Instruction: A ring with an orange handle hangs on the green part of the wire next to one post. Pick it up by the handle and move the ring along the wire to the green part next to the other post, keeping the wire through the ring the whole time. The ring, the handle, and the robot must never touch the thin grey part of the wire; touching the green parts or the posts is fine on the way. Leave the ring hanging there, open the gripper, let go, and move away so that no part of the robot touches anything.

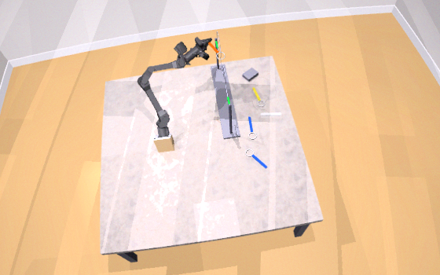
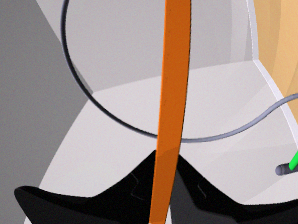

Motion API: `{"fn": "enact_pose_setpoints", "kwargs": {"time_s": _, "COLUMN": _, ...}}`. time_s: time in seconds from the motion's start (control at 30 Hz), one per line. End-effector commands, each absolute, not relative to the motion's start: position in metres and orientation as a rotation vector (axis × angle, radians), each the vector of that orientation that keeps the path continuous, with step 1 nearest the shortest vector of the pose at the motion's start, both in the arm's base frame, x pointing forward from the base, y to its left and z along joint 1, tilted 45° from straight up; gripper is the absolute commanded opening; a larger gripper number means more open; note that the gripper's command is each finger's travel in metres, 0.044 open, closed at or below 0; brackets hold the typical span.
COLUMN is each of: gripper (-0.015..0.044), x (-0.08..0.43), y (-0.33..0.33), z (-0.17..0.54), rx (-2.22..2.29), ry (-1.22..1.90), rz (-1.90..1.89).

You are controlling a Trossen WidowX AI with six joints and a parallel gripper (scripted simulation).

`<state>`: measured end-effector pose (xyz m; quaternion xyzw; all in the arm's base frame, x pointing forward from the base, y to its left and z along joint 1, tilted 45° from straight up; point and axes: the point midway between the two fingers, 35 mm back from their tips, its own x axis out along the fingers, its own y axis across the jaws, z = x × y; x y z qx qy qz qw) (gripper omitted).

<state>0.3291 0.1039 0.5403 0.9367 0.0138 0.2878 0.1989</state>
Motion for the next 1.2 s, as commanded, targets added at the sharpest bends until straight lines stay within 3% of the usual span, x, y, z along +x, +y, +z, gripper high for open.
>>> {"fn": "enact_pose_setpoints", "kwargs": {"time_s": 0.0, "gripper": -0.0150, "x": 0.3298, "y": 0.1018, "z": 0.5399, "rx": 2.679, "ry": 0.016, "rz": 0.813}}
{"fn": "enact_pose_setpoints", "kwargs": {"time_s": 1.17, "gripper": -0.0150, "x": 0.3290, "y": 0.1054, "z": 0.5425, "rx": 2.951, "ry": -0.087, "rz": 0.869}}
